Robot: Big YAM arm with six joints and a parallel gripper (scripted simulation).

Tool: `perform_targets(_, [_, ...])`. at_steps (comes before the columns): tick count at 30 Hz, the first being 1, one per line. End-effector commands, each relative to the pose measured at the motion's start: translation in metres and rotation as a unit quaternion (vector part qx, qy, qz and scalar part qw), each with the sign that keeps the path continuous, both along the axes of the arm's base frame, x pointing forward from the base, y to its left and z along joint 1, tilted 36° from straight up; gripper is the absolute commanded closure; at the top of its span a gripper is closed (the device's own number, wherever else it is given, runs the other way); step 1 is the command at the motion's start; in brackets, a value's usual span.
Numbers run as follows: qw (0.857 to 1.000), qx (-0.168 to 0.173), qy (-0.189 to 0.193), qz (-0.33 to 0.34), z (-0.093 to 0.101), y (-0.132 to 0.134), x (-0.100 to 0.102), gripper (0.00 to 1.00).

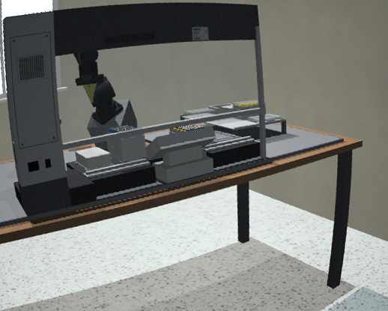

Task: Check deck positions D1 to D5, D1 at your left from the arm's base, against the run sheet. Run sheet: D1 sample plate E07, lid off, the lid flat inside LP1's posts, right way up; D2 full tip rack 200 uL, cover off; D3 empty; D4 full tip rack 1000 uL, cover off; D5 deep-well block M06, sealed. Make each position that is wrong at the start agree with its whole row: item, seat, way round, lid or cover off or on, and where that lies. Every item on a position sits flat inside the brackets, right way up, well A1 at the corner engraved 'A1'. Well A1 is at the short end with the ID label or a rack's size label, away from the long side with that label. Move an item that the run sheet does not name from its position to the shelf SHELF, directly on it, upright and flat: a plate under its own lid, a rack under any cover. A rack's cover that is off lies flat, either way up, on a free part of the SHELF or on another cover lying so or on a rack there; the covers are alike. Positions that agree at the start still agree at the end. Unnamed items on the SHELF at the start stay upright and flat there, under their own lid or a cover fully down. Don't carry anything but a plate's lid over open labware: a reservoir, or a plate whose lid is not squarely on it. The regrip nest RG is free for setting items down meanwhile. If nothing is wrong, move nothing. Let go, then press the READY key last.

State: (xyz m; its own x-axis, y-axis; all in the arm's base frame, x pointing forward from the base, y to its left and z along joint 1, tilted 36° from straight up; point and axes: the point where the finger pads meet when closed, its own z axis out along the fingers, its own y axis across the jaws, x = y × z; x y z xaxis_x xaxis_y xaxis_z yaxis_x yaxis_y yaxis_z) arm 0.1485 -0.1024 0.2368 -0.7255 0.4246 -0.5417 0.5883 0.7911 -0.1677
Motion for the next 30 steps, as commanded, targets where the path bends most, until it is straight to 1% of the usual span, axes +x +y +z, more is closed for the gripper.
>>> perform_targets(1, [0.999,-0.029,-0.034,-0.009,0.046,-0.021,0.001,1.0])
perform_targets(4, [0.998,-0.022,-0.046,-0.033,0.052,-0.034,-0.002,1.0])
perform_targets(6, [0.997,-0.017,-0.061,-0.049,0.055,-0.033,-0.004,1.0])
perform_targets(7, [0.997,-0.011,-0.066,-0.048,0.054,-0.027,-0.005,1.0])
perform_targets(8, [0.995,-0.003,-0.072,-0.062,0.054,-0.027,-0.005,1.0])
perform_targets(10, [0.995,-0.003,-0.072,-0.062,0.054,-0.027,-0.005,1.0])
perform_targets(11, [0.995,0.003,-0.069,-0.072,0.051,-0.029,-0.003,1.0])
perform_targets(20, [0.983,0.036,-0.109,-0.144,0.051,-0.03,-0.004,1.0])
perform_targets(30, [0.982,0.038,-0.111,-0.147,0.051,-0.029,-0.004,1.0])
